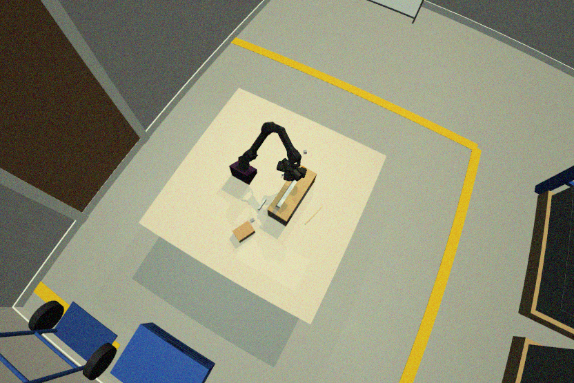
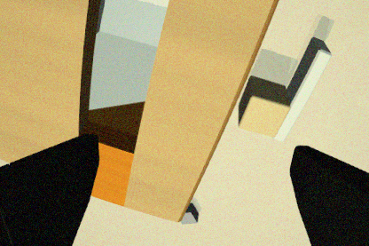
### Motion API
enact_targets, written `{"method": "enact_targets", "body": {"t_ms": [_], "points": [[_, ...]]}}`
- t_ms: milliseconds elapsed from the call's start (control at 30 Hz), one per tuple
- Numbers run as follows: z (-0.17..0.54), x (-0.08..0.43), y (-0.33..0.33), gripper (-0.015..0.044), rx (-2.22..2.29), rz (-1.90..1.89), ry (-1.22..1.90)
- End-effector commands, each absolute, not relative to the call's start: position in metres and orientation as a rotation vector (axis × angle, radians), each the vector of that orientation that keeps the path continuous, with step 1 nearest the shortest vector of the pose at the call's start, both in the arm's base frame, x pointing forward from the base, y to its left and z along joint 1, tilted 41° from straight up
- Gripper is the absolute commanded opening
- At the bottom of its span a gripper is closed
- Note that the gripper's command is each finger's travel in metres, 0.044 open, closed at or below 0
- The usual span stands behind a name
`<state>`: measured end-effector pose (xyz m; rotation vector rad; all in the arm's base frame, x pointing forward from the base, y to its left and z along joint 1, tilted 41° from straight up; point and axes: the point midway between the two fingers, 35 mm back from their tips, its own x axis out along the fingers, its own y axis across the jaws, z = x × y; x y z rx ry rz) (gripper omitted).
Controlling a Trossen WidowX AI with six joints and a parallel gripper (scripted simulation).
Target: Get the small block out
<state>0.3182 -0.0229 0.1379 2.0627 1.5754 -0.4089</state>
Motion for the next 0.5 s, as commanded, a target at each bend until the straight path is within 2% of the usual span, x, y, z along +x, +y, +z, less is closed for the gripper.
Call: {"method": "enact_targets", "body": {"t_ms": [0,467], "points": [[0.144,0.317,-0.021,0.0285,1.815,-0.196,1.497],[0.160,0.303,0.007,0.0285,0.405,0.651,1.056]]}}
